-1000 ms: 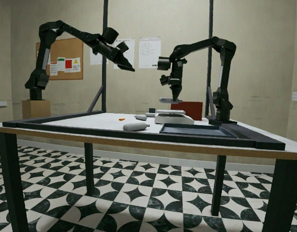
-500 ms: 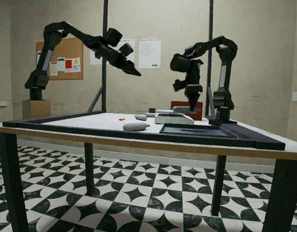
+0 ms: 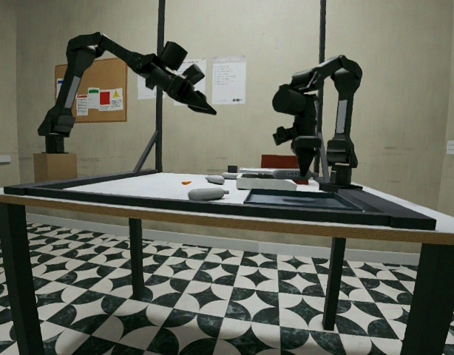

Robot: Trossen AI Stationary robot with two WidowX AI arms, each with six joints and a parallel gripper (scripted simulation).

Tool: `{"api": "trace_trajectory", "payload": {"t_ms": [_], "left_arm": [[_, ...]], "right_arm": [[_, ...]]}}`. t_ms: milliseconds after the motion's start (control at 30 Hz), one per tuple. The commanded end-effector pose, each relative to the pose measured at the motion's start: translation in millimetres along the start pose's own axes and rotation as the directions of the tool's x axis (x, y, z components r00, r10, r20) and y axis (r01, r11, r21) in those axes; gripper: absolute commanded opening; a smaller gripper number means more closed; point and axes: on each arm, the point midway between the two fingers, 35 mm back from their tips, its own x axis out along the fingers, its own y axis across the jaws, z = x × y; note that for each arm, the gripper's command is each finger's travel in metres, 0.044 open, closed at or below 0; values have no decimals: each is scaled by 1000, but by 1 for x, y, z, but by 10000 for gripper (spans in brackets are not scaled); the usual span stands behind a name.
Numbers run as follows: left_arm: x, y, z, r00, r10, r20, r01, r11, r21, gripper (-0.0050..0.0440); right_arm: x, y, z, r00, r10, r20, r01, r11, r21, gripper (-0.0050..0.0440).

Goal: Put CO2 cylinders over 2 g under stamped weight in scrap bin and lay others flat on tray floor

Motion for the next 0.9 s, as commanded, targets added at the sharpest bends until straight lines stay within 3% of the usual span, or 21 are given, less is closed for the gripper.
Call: {"api": "trace_trajectory", "payload": {"t_ms": [0,300,633,867], "left_arm": [[3,1,0,1000,2,6,-2,1000,7,-50],[20,0,0,1000,2,6,-2,1000,7,-50],[14,7,6,1000,22,22,-22,1000,7,-50],[29,-4,-3,1000,17,19,-18,1000,7,-50]], "right_arm": [[-8,0,16,999,0,38,0,1000,1,440],[-8,0,16,999,0,38,0,1000,1,440],[-8,0,16,999,0,38,0,1000,1,440],[-8,0,16,999,0,38,0,1000,1,440]]}}
